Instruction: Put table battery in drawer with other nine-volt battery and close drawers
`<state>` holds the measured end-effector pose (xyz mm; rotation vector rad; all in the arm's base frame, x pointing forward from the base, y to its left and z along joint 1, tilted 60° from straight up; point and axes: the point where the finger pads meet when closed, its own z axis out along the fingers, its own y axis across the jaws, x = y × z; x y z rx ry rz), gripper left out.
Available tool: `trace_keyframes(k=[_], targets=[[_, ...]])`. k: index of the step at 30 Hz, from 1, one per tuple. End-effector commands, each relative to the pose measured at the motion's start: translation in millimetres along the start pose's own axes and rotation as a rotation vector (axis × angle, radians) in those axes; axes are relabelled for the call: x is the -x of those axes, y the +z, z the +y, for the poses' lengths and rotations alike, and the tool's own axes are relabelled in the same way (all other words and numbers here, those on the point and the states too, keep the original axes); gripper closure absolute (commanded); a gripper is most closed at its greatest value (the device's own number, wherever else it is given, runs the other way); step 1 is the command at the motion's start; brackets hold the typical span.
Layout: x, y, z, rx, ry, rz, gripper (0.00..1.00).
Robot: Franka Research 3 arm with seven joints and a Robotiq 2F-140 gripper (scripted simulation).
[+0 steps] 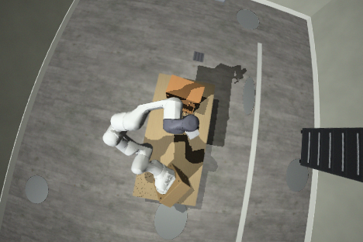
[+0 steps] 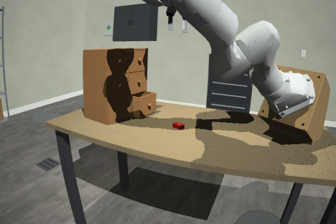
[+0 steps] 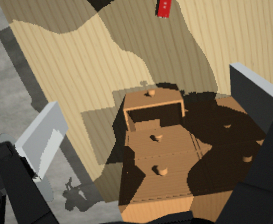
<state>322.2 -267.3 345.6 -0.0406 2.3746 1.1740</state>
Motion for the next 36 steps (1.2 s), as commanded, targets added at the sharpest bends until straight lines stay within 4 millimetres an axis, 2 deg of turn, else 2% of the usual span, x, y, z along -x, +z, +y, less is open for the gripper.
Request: trace_keyframes(k=[1, 7, 12, 14, 26, 29, 36], targets=[[5.0, 0.8, 1.3, 0.007, 0.041, -0.003, 0.0], [7.3, 2.8, 1.2, 0.006, 0.032, 0.002, 0.0], [23.1, 18.5, 0.6, 0.002, -0.032, 0.041, 0.0], [23.1, 18.5, 0.6, 0.002, -0.032, 0.041, 0.0], [92.2, 87.3, -1.7, -0.019, -0.313, 0.213, 0.0], [100.8, 95.9, -2.0, -0.021, -0.349, 0.235, 0.0], [105.4, 100.5, -2.1, -0.022, -0.367, 0.246, 0.0]])
